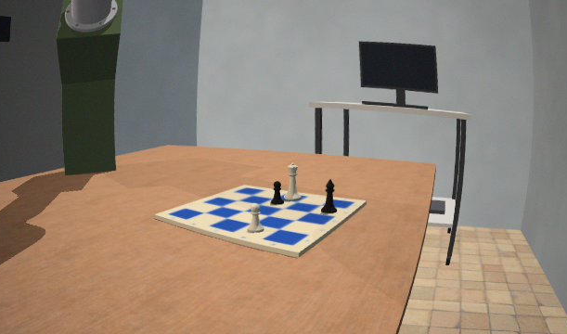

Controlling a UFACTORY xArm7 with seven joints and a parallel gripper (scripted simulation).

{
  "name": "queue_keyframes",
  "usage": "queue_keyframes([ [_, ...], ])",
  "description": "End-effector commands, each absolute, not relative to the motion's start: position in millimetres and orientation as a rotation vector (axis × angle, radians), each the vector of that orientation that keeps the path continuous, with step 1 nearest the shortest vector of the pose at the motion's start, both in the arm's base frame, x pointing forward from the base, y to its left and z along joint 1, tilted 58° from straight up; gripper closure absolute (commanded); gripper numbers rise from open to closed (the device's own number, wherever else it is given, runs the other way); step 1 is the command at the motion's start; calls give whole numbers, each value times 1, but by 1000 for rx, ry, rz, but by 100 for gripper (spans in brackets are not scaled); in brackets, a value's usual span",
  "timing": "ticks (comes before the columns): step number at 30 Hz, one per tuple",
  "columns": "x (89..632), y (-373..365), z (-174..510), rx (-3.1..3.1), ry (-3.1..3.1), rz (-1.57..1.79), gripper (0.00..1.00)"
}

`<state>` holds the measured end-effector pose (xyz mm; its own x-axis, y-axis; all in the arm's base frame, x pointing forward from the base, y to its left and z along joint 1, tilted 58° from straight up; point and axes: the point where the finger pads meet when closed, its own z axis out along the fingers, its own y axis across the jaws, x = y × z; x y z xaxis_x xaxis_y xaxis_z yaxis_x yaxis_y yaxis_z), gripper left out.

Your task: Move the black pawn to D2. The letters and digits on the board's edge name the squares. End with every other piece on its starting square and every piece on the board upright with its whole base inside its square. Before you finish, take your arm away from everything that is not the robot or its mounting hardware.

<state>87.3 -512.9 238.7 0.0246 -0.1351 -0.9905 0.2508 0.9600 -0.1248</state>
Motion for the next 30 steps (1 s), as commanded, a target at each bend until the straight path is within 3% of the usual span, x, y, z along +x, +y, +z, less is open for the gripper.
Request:
queue_keyframes([
  [1, 109, -493, 239, 161, 1613, -217, 0],
  [30, 245, -369, 228, 546, 2063, 349, 0],
])
